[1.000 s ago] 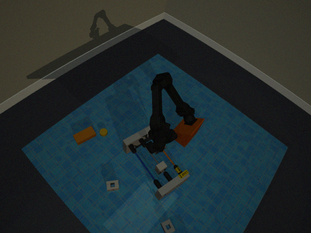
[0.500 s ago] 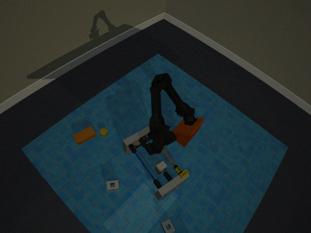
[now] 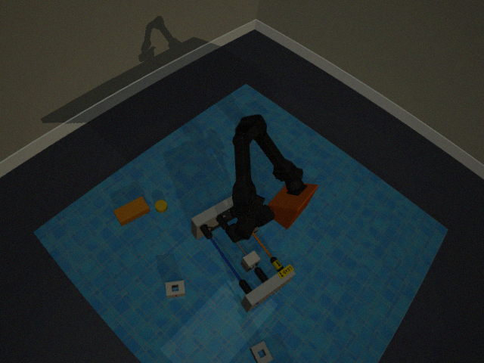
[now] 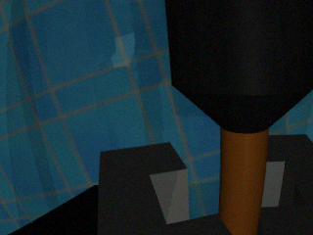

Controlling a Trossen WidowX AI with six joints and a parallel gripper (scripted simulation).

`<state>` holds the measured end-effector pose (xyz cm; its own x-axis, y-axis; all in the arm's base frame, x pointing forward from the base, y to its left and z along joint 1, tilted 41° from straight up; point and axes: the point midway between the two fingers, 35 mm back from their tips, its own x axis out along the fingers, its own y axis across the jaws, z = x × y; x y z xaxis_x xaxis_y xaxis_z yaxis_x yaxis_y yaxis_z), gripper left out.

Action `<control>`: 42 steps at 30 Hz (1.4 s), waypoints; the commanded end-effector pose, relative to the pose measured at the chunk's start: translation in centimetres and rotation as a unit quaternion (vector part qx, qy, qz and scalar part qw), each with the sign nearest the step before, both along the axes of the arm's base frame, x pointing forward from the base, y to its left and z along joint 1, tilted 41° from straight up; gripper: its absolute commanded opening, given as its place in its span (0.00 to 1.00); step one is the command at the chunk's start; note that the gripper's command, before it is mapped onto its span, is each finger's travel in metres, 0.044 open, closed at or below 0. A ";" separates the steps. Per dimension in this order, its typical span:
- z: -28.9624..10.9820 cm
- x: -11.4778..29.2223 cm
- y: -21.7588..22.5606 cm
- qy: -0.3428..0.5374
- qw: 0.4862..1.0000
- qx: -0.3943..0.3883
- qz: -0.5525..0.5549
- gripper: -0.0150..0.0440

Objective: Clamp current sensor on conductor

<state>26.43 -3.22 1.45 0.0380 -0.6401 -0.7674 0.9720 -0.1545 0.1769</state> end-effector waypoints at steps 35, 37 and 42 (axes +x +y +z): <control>0.1 0.1 0.0 -0.002 1.000 0.000 0.000 0.25; 0.1 0.1 0.0 -0.002 1.000 0.000 0.000 0.25; 0.1 0.1 0.0 -0.002 1.000 0.000 0.000 0.25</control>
<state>26.43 -3.22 1.45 0.0380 -0.6401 -0.7674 0.9720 -0.1545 0.1770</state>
